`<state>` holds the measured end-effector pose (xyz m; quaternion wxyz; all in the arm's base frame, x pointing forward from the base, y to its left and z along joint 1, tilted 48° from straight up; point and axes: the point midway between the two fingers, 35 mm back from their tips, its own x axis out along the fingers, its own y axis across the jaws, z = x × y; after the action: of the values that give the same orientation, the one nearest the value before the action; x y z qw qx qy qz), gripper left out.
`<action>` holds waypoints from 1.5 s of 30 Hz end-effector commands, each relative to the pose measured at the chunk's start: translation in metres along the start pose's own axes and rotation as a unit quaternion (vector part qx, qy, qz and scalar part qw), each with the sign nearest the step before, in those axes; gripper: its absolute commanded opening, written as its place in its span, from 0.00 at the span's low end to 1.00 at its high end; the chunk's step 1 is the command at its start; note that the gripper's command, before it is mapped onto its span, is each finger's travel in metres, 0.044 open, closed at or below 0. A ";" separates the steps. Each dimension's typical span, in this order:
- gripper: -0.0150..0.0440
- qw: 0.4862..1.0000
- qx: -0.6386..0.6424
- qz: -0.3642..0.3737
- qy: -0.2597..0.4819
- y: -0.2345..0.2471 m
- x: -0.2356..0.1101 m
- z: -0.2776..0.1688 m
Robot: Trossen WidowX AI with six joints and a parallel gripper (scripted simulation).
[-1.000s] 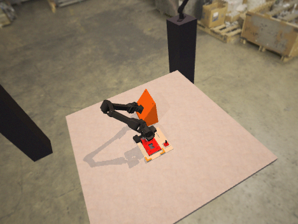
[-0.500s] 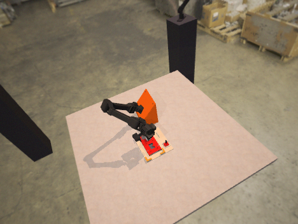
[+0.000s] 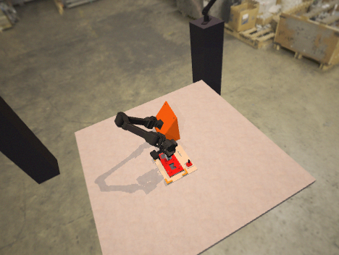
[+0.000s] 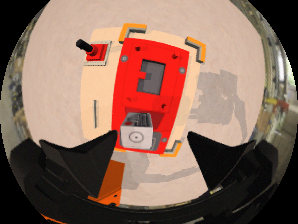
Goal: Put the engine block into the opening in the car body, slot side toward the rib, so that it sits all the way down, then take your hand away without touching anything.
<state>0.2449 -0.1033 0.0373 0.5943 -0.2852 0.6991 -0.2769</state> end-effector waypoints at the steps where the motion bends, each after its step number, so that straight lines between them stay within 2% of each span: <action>1: 1.00 1.000 -0.002 0.000 0.000 0.000 0.000 0.000; 3: 1.00 1.000 -0.002 0.000 -0.001 0.000 -0.002 0.000; 7: 1.00 1.000 0.000 0.003 0.001 0.000 -0.037 0.000; 17: 1.00 1.000 0.000 0.003 0.001 0.021 -0.039 -0.001; 45: 1.00 1.000 0.000 0.003 0.000 0.021 0.011 0.000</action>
<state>0.2437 -0.0933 0.0177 0.5971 -0.2792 0.6993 -0.2764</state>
